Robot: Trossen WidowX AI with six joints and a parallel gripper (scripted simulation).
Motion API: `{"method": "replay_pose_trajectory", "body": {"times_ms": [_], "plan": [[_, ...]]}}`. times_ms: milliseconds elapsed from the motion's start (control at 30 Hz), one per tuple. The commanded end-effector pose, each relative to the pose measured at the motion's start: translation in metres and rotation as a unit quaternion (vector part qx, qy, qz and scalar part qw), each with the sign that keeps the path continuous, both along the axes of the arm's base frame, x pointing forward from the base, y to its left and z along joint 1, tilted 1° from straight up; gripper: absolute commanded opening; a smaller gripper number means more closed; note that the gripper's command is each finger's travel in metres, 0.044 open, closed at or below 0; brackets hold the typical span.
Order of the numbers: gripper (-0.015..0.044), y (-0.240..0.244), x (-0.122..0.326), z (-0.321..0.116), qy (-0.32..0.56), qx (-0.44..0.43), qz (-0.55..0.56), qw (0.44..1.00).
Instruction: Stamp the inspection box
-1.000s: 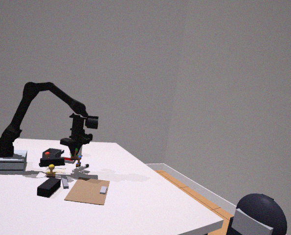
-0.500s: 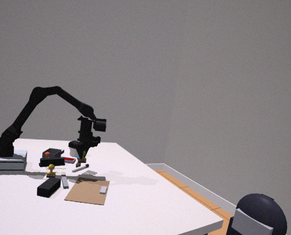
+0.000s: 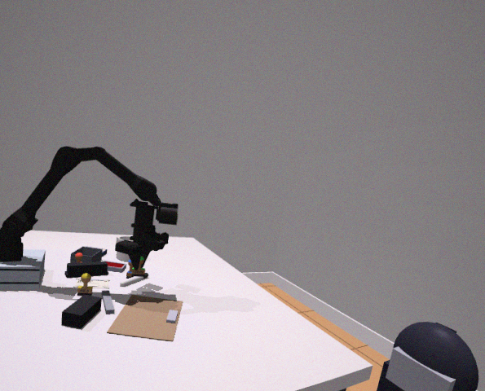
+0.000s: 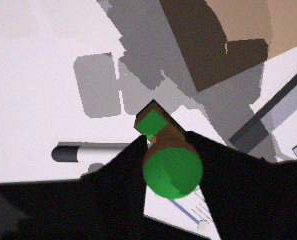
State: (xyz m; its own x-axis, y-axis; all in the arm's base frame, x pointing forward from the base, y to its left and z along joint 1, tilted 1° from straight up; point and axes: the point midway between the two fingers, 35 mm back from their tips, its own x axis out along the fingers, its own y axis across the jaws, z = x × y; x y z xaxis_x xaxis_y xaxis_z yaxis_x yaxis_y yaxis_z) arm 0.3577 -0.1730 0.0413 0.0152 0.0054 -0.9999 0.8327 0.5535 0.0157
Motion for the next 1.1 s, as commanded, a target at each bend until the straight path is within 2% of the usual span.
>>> {"method": "replay_pose_trajectory", "body": {"times_ms": [0, 967, 1067], "plan": [[0.0, -0.001, -0.001, -0.009, 0.003, -0.002, 0.002, 1.0], [0.0, 0.0, -0.002, -0.051, 0.004, -0.002, 0.002, 1.0], [0.0079, 0.001, -0.001, -0.047, 0.001, 0.001, 0.0, 1.0]]}}
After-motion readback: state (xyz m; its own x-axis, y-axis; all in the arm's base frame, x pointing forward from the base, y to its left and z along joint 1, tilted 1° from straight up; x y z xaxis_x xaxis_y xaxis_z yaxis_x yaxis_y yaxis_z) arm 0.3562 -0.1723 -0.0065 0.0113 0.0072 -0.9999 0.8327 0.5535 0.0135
